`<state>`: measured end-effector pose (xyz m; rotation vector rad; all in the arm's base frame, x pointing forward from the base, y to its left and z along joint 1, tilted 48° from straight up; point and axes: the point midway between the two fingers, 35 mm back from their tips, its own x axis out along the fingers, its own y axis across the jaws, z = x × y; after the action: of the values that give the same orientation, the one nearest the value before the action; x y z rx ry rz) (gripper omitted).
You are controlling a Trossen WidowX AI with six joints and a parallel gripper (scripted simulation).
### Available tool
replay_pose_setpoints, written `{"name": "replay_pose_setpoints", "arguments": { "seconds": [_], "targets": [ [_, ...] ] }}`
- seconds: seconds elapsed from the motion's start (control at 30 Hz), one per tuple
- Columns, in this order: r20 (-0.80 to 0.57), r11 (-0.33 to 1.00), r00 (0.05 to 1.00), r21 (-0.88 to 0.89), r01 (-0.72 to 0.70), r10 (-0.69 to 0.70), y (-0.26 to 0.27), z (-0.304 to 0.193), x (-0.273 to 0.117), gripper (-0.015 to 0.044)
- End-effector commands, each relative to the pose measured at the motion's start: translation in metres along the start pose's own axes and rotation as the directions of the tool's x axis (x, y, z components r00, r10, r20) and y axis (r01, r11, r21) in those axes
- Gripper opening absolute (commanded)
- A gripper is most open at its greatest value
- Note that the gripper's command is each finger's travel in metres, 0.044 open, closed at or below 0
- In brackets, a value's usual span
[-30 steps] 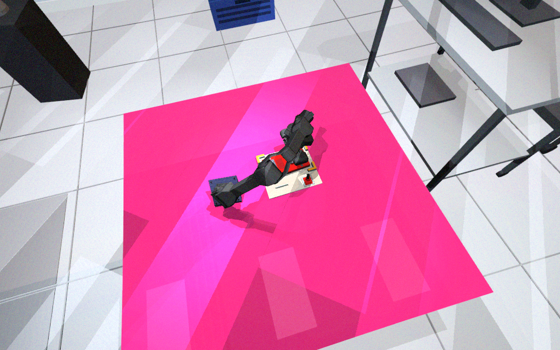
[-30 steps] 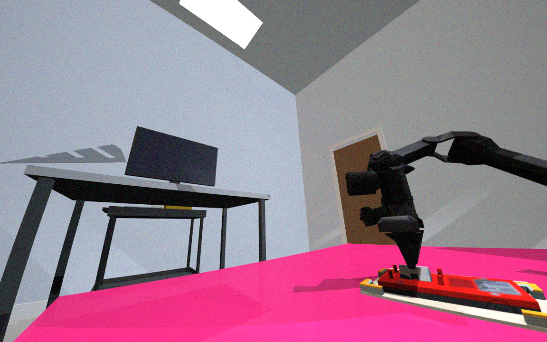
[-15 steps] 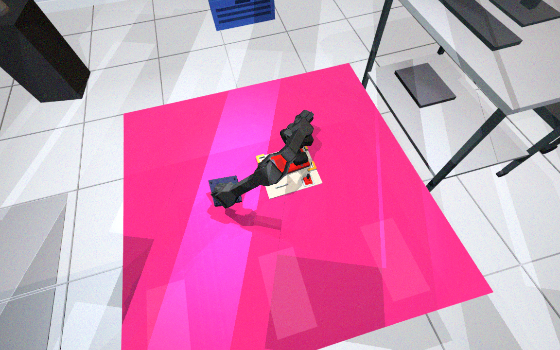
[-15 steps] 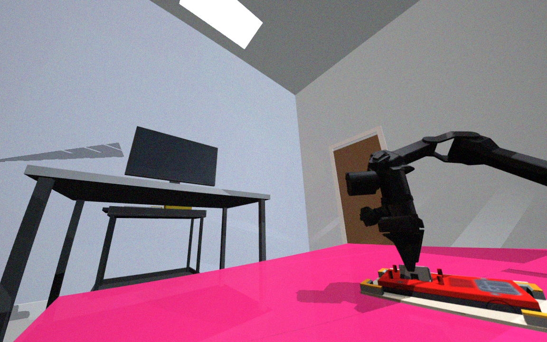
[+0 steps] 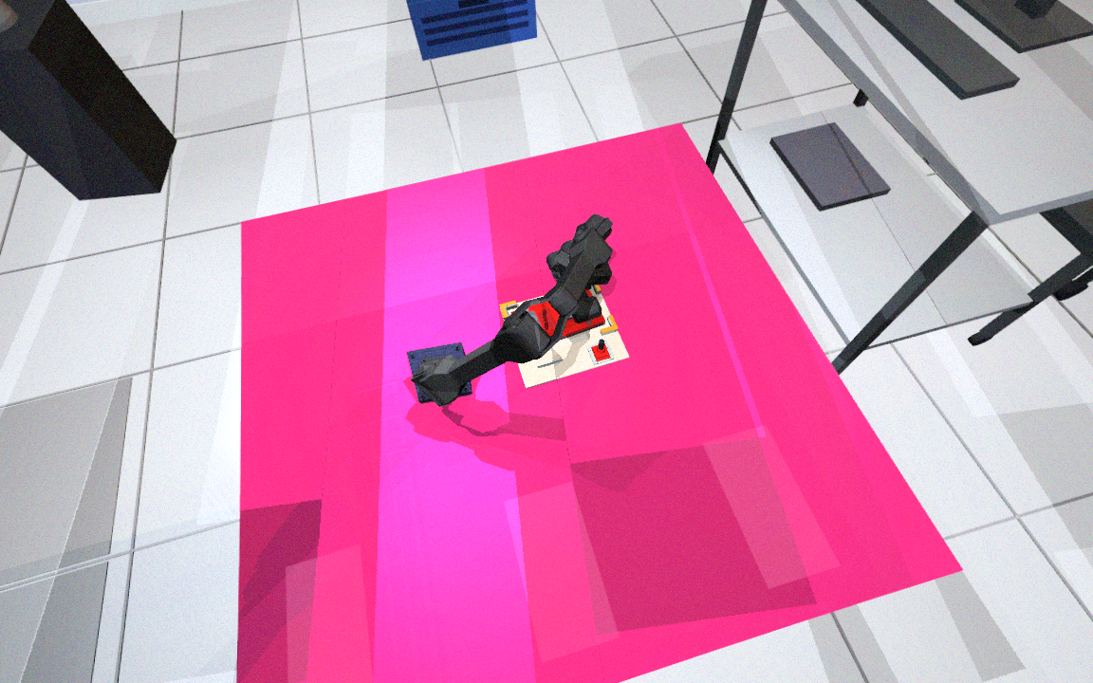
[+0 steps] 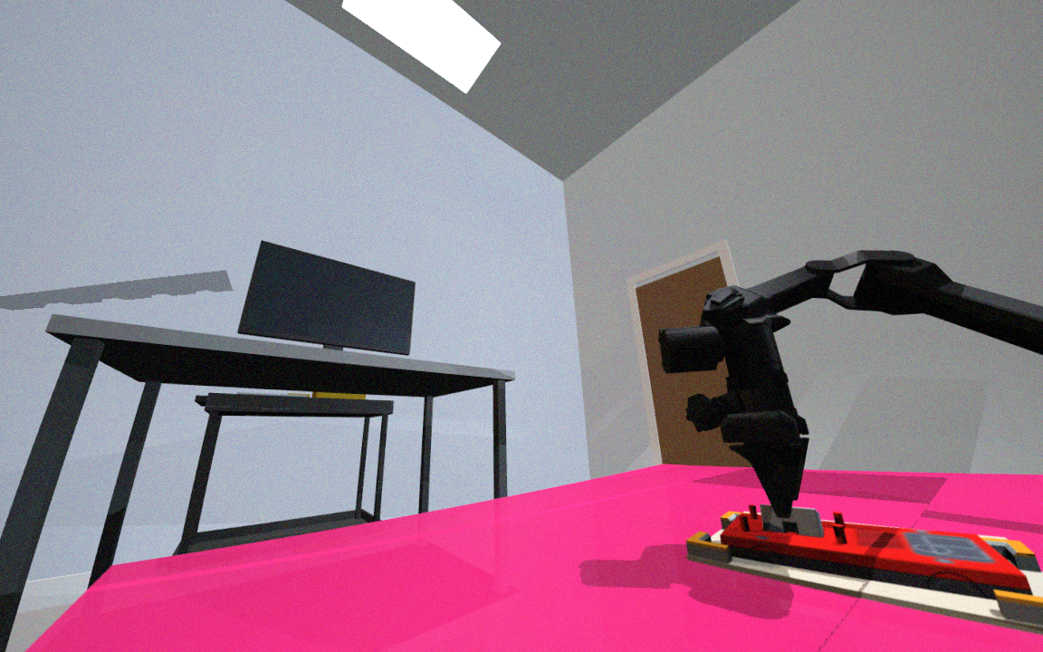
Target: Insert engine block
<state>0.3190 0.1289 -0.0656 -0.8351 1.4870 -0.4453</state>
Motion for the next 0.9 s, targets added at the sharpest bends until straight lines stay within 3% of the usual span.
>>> {"name": "replay_pose_setpoints", "arguments": {
  "seconds": [0.0,0.6,0.87],
  "targets": [
    [0.0,1.0,1.0,0.0,0.001,-0.001,0.0,0.0,0.0,0.044],
    [0.004,1.0,1.0,-0.005,0.006,-0.006,-0.003,0.0,-0.012,0.044],
    [0.004,1.0,1.0,-0.005,0.006,-0.006,-0.003,0.0,-0.012,0.023]
  ]
}}
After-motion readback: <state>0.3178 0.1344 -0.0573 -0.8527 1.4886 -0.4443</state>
